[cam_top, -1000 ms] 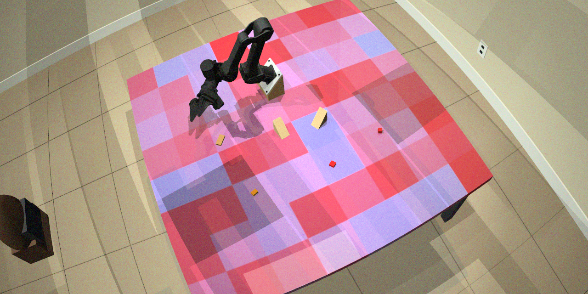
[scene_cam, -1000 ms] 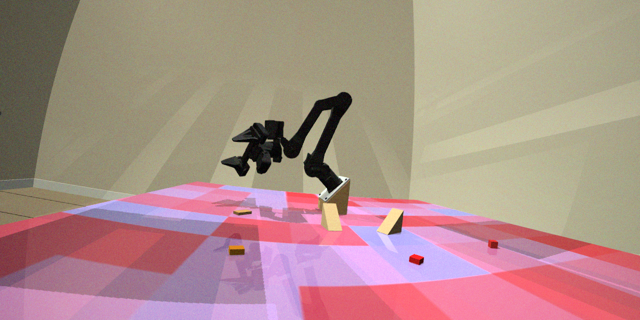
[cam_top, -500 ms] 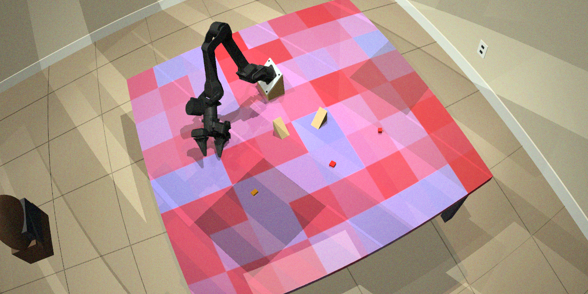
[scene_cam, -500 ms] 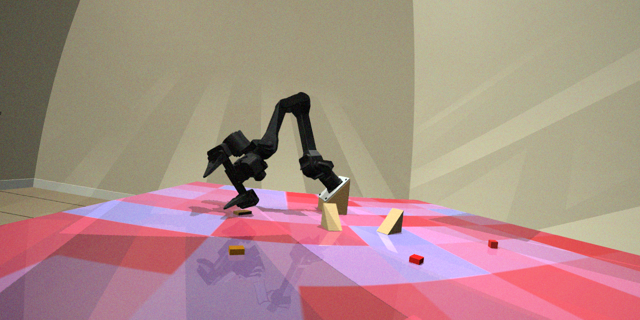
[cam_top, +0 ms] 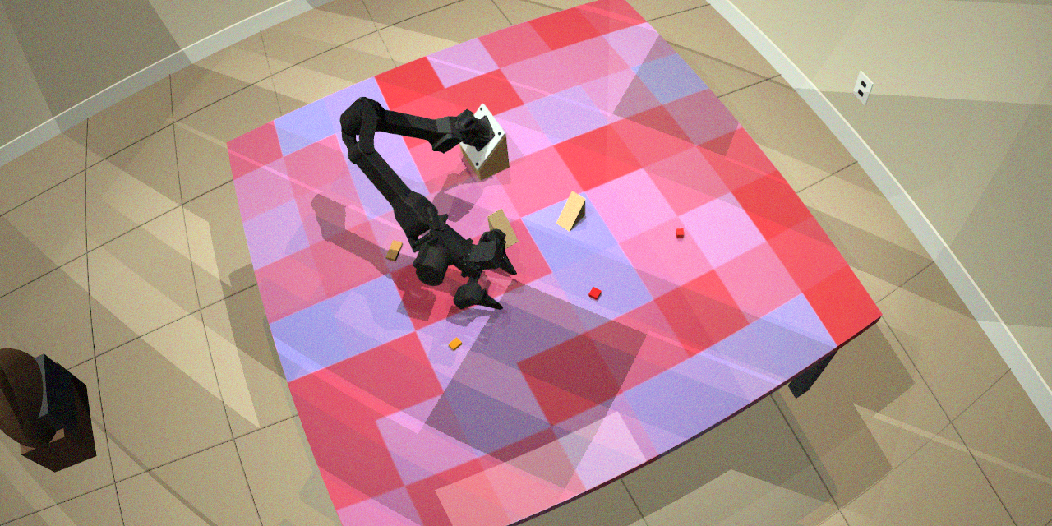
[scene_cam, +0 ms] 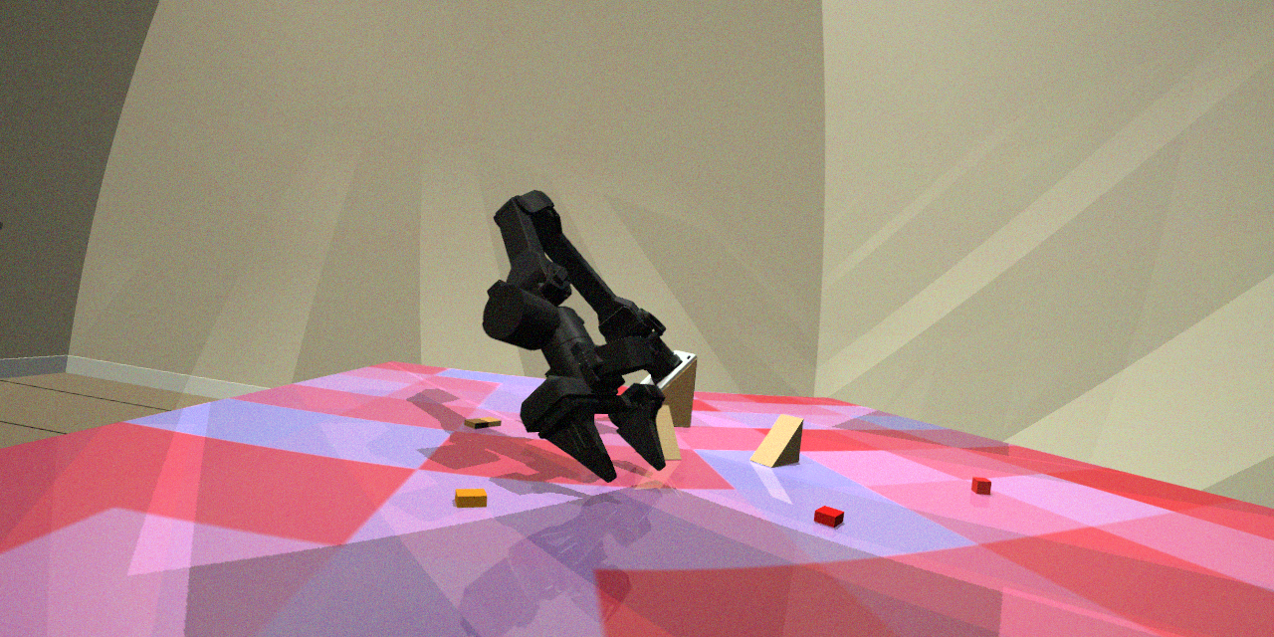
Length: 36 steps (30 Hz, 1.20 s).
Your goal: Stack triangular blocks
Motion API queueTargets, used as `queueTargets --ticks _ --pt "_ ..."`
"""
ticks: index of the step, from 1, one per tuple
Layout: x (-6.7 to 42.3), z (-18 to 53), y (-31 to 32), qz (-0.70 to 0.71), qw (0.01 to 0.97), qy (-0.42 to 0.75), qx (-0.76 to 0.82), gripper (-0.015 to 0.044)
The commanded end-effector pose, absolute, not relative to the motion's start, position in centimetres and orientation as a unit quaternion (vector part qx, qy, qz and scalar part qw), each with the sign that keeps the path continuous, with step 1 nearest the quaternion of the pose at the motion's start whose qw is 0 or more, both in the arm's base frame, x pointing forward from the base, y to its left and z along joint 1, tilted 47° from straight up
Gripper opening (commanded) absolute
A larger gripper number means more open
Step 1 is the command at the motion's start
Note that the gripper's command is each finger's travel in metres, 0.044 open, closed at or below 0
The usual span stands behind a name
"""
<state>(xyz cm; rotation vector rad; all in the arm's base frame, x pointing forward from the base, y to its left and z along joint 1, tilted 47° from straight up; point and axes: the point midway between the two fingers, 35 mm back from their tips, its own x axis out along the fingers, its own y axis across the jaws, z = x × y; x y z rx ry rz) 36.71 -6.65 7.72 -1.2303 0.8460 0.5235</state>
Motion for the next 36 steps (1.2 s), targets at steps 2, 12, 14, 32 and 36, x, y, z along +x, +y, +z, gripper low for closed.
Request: queueTargets --ticks 2,12,14,32,36 --pt "35.9 2.9 -1.4 0.312 0.636 0.463 -0.532 0.044" --pt "29.7 -4.1 8.1 0.401 0.387 0.592 -0.583 0.044" --pt "28.4 -5.0 9.5 0.39 0.325 0.61 -0.609 0.044" --pt "21.9 -7.3 17.3 0.218 -0.011 0.532 -0.818 0.044" --pt "22.2 -7.6 16.8 0.219 -0.011 0.532 -0.818 0.044"
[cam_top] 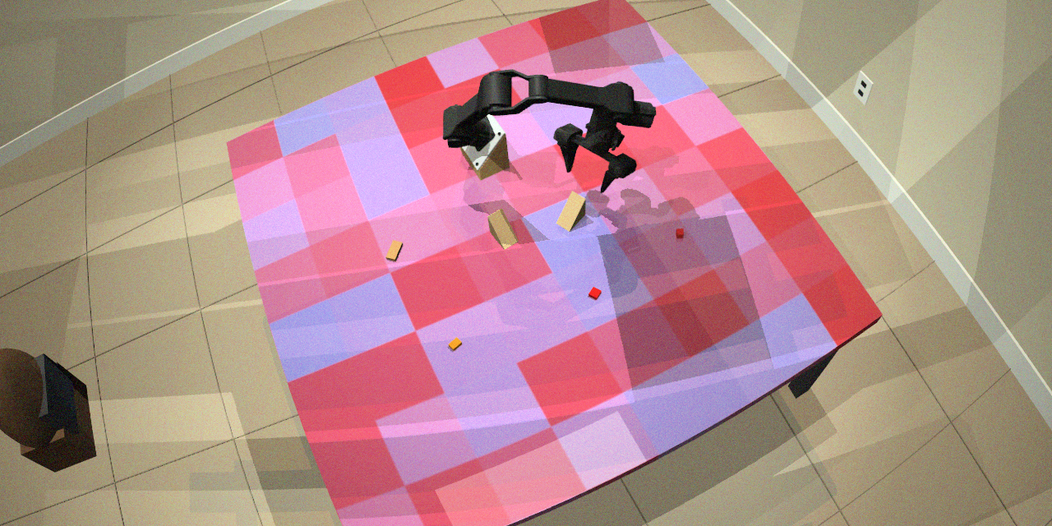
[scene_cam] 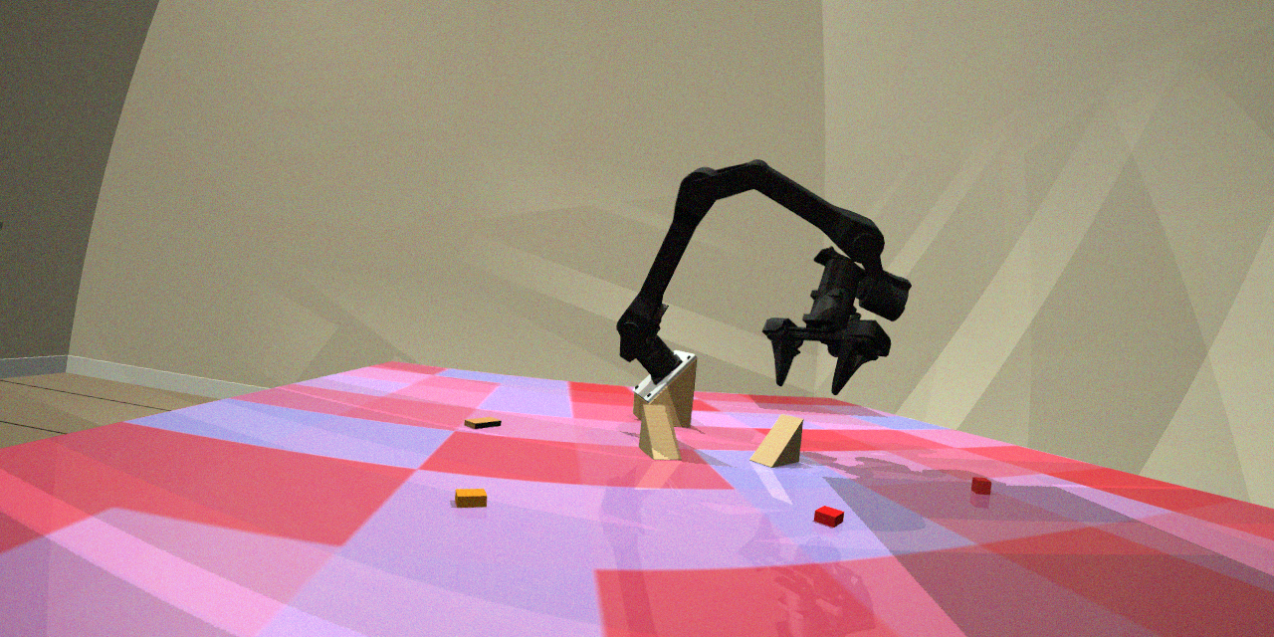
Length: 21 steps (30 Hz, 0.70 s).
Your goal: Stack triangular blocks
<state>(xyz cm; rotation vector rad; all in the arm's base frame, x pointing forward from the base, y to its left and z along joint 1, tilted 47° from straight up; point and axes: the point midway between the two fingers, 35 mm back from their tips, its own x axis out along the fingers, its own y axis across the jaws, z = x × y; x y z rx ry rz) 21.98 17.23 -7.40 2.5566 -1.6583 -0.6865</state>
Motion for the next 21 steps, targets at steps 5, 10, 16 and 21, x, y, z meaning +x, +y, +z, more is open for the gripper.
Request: queueTargets --ticks 5,10,16,21 --pt "22.5 -8.0 16.1 -0.219 0.011 -0.531 0.818 0.044" --pt "22.8 -8.3 15.4 -0.22 0.011 -0.531 0.818 0.044" --pt "23.1 -8.7 14.6 -0.22 0.011 -0.531 0.818 0.044" --pt "23.4 -9.0 13.9 -0.22 0.011 -0.531 0.818 0.044"
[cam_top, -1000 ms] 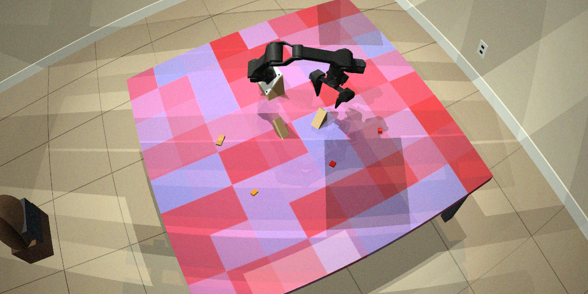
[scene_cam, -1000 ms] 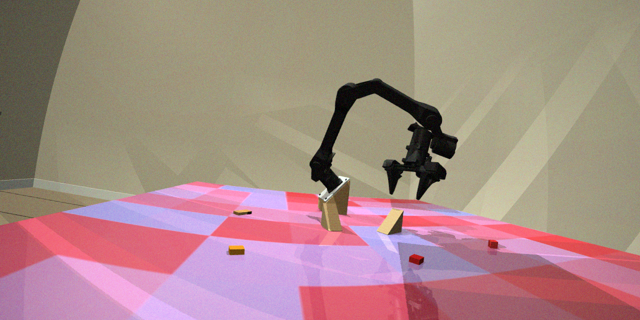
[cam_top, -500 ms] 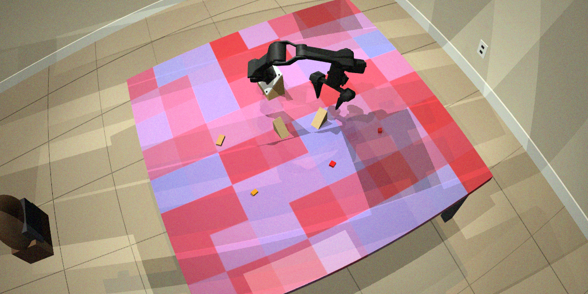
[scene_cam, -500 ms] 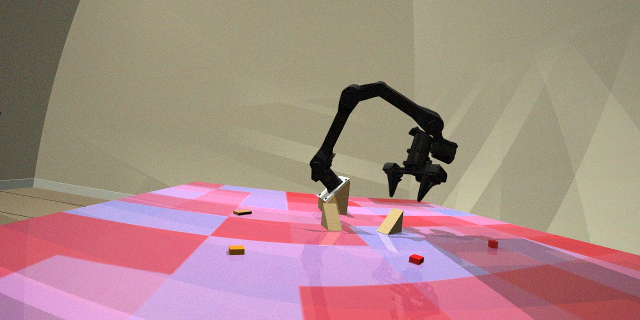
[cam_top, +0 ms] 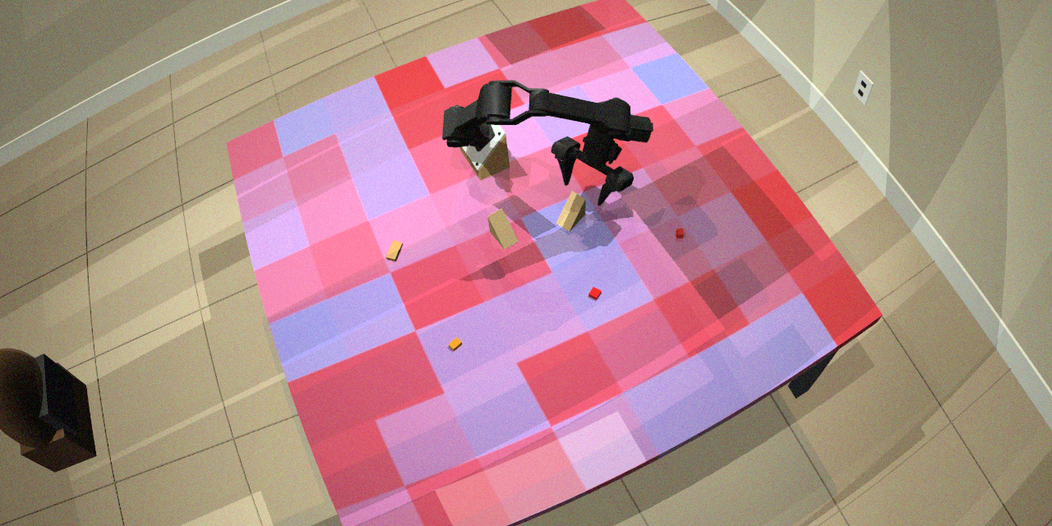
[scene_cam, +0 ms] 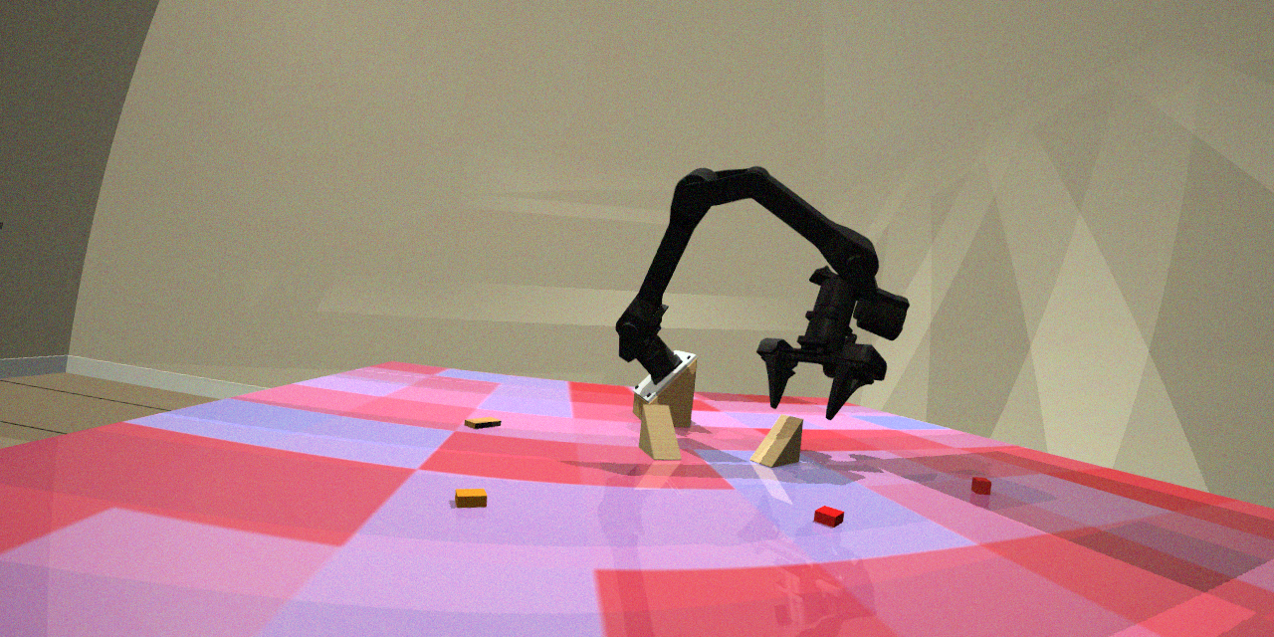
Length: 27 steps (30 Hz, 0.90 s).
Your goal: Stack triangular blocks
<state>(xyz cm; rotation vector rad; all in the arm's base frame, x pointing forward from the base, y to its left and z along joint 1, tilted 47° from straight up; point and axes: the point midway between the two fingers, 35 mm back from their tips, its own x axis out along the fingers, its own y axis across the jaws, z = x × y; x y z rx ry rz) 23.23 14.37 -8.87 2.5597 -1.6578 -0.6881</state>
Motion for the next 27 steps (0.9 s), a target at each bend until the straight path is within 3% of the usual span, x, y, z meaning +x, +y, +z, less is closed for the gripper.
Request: queueTargets --ticks 1,27 --pt "23.4 -9.1 13.7 -0.22 0.011 -0.531 0.818 0.044" --pt "24.3 -10.4 9.7 -0.217 0.012 -0.532 0.819 0.044"
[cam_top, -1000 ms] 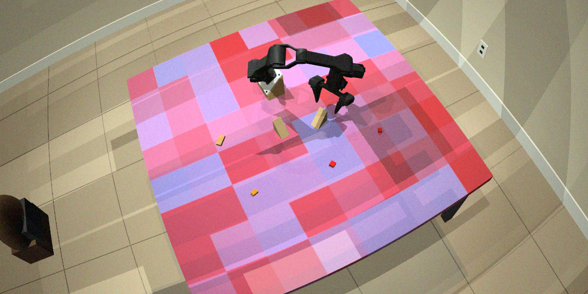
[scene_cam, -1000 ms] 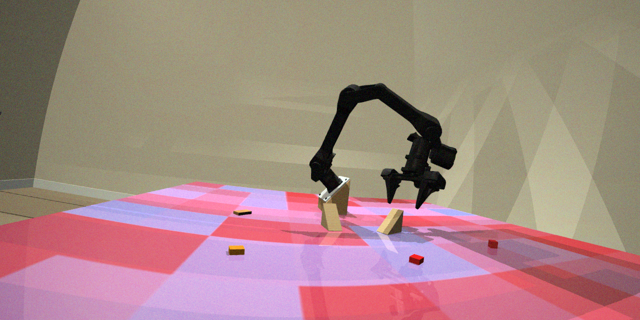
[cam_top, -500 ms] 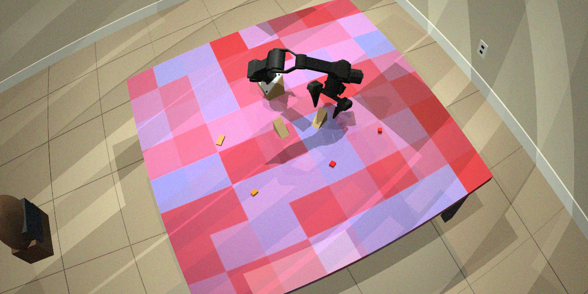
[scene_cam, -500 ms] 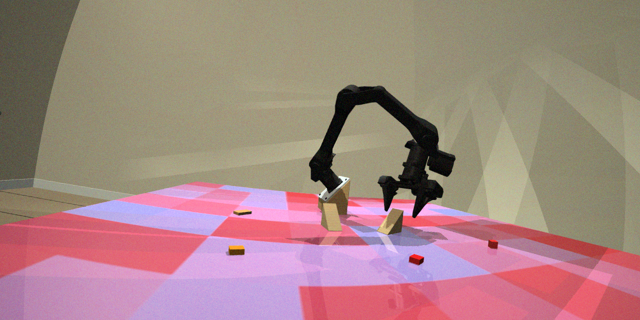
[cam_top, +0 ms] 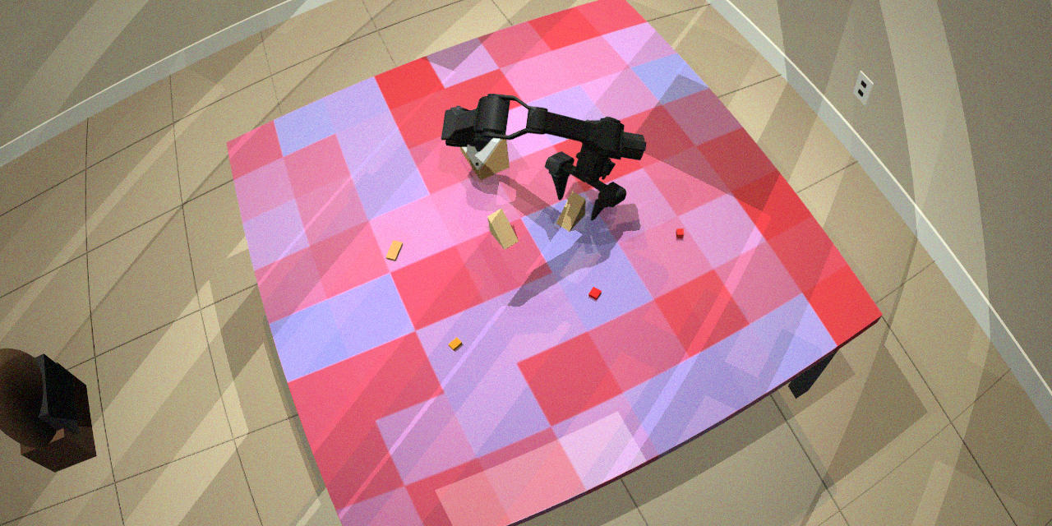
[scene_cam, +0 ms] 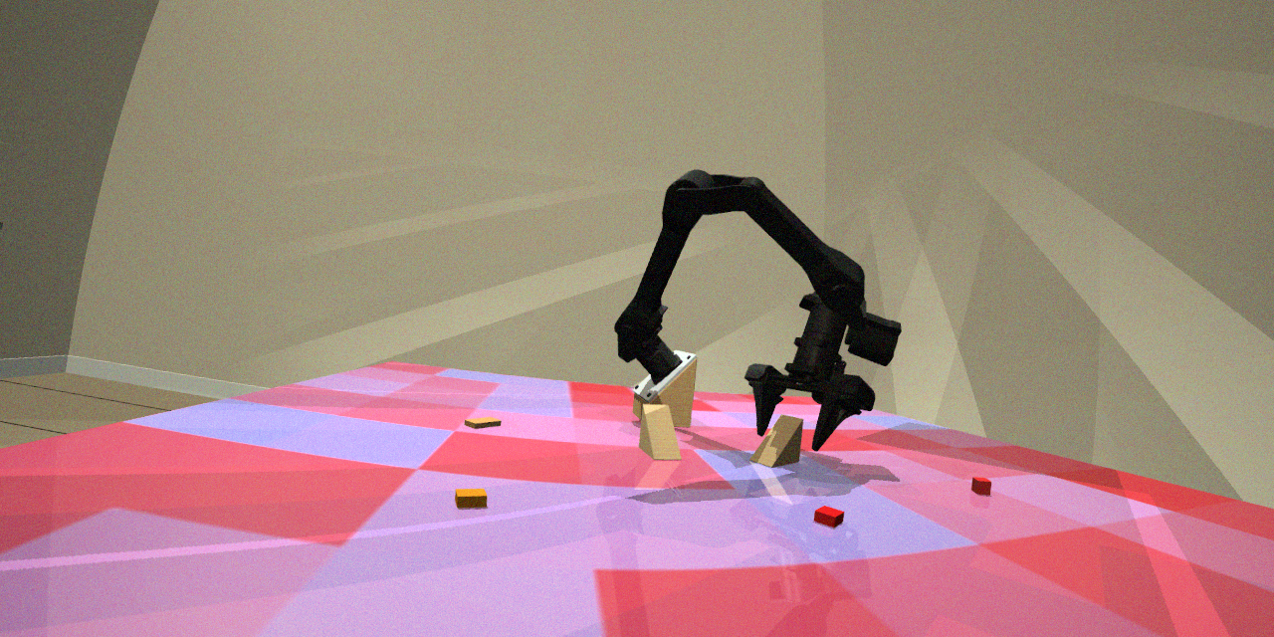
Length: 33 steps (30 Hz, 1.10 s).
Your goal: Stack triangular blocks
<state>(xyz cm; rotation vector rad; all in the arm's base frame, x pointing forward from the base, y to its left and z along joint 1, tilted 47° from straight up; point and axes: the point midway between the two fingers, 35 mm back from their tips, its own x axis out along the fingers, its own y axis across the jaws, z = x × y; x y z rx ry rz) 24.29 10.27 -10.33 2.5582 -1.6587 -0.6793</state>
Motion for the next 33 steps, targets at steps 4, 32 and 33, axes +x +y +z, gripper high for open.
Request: queueTargets --ticks 4,32,33 --pt "24.4 -10.6 9.1 -0.216 0.013 -0.532 0.818 0.044" --pt "24.4 -10.6 8.6 -0.215 0.013 -0.533 0.818 0.0" --pt "24.4 -10.5 8.6 -0.215 0.012 -0.533 0.818 0.0"
